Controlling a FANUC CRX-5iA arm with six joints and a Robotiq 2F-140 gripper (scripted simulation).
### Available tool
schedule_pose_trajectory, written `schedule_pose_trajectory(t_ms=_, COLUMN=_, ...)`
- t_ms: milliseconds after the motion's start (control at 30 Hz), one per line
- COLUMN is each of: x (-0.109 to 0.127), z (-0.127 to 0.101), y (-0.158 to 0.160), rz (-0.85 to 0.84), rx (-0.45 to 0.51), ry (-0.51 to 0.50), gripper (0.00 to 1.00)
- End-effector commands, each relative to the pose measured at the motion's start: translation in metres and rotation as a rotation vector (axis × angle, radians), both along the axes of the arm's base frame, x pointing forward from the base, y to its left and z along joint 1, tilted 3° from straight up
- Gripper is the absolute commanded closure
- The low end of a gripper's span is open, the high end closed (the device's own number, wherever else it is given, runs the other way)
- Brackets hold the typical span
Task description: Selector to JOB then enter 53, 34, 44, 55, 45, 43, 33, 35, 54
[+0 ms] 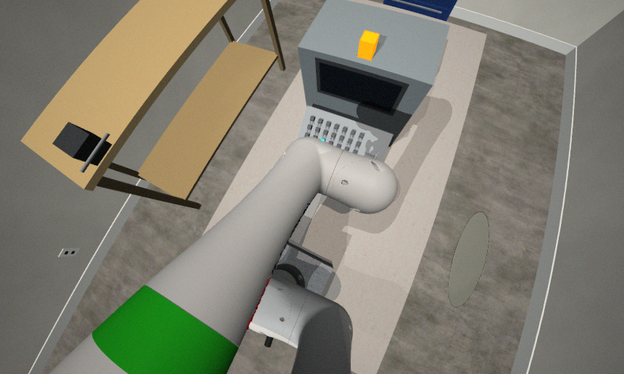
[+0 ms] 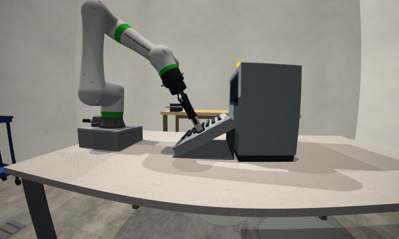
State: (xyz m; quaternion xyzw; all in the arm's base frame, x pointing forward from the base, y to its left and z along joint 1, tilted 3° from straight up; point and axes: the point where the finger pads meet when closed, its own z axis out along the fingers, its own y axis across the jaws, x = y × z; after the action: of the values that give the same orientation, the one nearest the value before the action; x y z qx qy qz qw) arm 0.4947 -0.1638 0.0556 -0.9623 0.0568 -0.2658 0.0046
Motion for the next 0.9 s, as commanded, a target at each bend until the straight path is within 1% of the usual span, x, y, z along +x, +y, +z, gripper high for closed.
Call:
schedule_pose_trajectory(t_ms=0, x=0.0002, z=0.0001, y=-0.0001, rz=0.000, rx=0.000, ry=0.000, gripper=1.00)
schedule_pose_trajectory(t_ms=300, x=0.0002, z=0.0001, y=-0.0001, rz=-0.006, rx=0.003, ry=-0.001, gripper=1.00)
schedule_pose_trajectory(t_ms=633, x=0.0002, z=0.0001, y=-0.0001, rz=-0.050, rx=0.030, ry=-0.002, gripper=1.00)
schedule_pose_trajectory(t_ms=867, x=0.0002, z=0.0001, y=-0.0001, rz=-0.137, rx=0.082, ry=-0.004, gripper=1.00)
